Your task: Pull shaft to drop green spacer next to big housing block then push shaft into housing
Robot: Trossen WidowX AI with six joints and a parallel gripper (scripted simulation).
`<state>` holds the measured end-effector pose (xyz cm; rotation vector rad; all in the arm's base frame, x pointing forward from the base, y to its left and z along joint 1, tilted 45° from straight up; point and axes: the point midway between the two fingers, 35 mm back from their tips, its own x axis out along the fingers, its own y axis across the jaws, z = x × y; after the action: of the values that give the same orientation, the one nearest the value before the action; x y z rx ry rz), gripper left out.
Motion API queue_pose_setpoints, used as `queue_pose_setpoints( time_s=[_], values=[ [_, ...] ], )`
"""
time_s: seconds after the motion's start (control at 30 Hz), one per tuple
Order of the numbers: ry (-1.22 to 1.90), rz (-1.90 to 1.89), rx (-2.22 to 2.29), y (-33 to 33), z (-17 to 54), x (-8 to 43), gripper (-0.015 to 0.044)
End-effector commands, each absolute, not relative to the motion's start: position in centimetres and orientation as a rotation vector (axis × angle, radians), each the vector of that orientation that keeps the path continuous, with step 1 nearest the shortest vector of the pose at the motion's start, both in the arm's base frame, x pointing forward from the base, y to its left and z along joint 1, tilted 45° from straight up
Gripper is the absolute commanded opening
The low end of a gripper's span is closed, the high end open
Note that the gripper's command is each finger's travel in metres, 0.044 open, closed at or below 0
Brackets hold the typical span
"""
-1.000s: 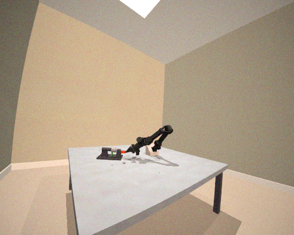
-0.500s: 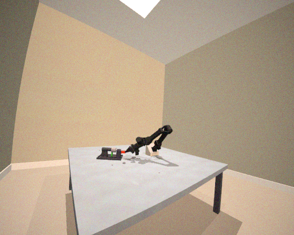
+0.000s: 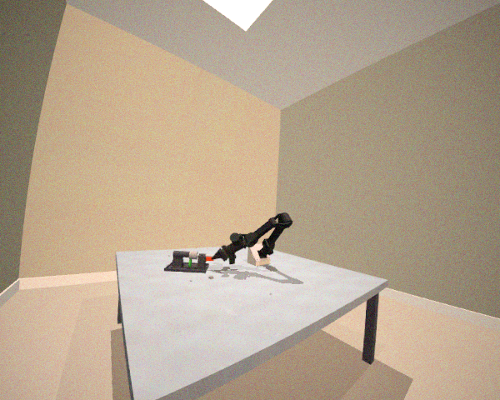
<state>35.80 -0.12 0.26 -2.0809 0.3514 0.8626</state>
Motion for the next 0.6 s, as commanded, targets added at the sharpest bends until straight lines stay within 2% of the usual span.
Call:
queue_pose_setpoints(
  time_s=[0.0,0.57],
  values=[
    [0.353,0.865,-2.085,-0.22,0.05,36.04,0.0],
    [0.352,0.865,-2.085,-0.45,-0.2,36.6,0.0]
  ],
)
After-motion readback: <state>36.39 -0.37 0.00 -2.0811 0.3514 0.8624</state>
